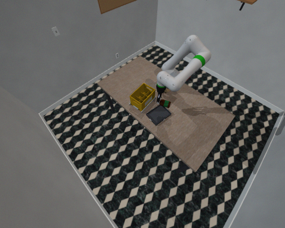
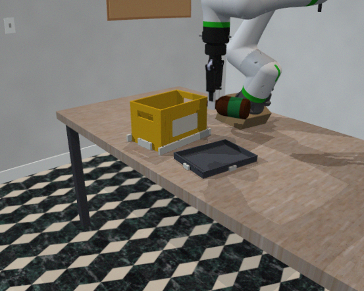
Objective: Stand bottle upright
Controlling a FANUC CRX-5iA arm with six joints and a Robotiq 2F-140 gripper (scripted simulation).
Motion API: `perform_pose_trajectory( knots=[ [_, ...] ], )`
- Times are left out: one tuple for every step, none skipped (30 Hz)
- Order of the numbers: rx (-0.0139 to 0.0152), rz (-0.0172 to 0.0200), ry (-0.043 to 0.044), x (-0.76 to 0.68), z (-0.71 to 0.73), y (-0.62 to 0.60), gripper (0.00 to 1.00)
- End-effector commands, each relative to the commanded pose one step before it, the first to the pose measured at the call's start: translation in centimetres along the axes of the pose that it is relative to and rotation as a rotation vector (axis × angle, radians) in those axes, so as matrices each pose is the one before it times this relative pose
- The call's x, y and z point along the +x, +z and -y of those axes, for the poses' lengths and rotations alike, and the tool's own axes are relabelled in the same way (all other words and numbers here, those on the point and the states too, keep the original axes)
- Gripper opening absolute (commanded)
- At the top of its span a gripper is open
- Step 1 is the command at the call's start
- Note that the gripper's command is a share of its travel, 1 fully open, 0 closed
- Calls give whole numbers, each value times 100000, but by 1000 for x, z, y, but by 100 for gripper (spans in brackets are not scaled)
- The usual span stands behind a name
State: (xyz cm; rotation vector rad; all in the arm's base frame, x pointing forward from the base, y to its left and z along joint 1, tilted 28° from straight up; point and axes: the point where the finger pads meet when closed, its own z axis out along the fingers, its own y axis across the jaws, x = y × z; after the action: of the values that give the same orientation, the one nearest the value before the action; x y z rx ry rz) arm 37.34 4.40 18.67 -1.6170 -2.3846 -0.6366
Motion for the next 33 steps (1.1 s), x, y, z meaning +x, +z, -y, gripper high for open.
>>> perform_pose_trajectory(
  knots=[
    [122,766,59,9,21,1,0],
    [85,436,32,7,18,10,0],
    [88,485,33,7,19,10,0],
    [89,531,33,8,19,10,0],
    [87,573,33,8,19,10,0],
    [83,612,31,9,18,9,0],
    [77,645,29,9,17,8,0],
    [68,674,26,10,15,6,0],
    [57,698,22,10,13,4,0],
    [44,716,18,10,10,3,0],
    [30,728,13,10,7,1,0],
    [15,733,8,11,4,-2,0],
    [0,733,3,11,0,-4,0],
    [-16,727,-2,11,-3,-6,0],
    [0,0,0,0,0,0,0],
    [0,0,0,0,0,0,0],
    [-31,714,-7,11,-6,-8,0],
    [-45,696,-11,11,-9,-10,0],
    [-57,673,-15,11,-12,-11,0],
    [-68,645,-18,11,-15,-12,0],
    [-76,612,-21,11,-17,-13,0],
    [-82,576,-23,11,-18,-14,0],
    [-86,535,-24,11,-19,-14,0],
    [-87,492,-25,10,-19,-14,0],
    [-86,447,-24,10,-19,-14,0],
    [-83,400,-23,9,-18,-13,0],
    [-77,352,-22,8,-17,-12,0],
    [-70,304,-20,7,-16,-11,0],
    [-62,256,-17,6,-14,-9,0],
    [-52,210,-15,5,-12,-8,0],
    [-42,166,-12,4,-9,-6,0],
    [0,0,0,0,0,0,0],
    [0,0,0,0,0,0,0]
  ],
)
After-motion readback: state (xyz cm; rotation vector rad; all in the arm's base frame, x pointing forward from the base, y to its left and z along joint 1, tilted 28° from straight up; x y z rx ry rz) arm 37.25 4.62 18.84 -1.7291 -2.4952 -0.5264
